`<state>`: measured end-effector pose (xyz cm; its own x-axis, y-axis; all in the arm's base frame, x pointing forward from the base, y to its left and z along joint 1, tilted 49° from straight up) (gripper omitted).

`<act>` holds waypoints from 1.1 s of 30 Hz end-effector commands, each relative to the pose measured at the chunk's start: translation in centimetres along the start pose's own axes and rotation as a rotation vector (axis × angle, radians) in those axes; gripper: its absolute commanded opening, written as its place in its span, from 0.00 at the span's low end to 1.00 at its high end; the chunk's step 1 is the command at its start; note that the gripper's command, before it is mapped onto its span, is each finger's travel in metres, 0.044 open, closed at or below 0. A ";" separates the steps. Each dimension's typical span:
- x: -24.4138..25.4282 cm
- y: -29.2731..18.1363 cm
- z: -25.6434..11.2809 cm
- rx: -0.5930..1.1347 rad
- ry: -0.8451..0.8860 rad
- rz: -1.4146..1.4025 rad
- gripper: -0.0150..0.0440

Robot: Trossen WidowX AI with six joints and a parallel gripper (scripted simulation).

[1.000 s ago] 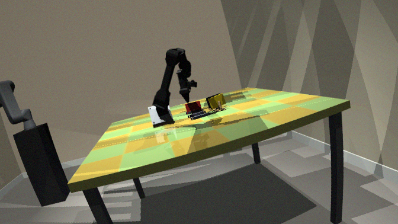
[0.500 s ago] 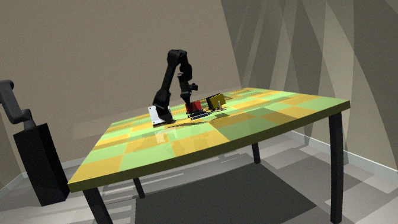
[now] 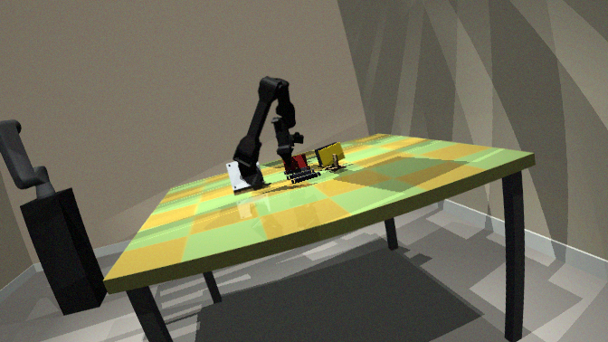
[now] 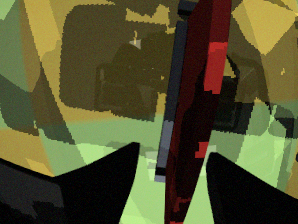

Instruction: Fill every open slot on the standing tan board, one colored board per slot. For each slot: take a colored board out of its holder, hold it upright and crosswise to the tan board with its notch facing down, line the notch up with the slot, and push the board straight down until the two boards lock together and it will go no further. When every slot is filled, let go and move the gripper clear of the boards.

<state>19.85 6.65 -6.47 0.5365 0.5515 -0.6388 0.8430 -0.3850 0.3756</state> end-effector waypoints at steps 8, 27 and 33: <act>-0.1 0.0 0.7 -0.004 -0.007 -0.007 0.30; -0.1 -0.1 -1.0 -0.003 -0.006 -0.007 0.25; -0.1 -0.1 -2.1 -0.003 -0.006 -0.007 0.25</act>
<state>19.65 7.49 -5.53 0.5235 0.5429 -0.6567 0.8508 -0.3741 0.3690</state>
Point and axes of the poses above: the point midway between the two fingers, 35 mm back from their tips, its own z axis out along the fingers, its own x axis across the jaws, y = z × x, the point moved 3 cm from there along -z, back along the fingers, and after that the axes turned 13 degrees about z, right-handed, at the moved point
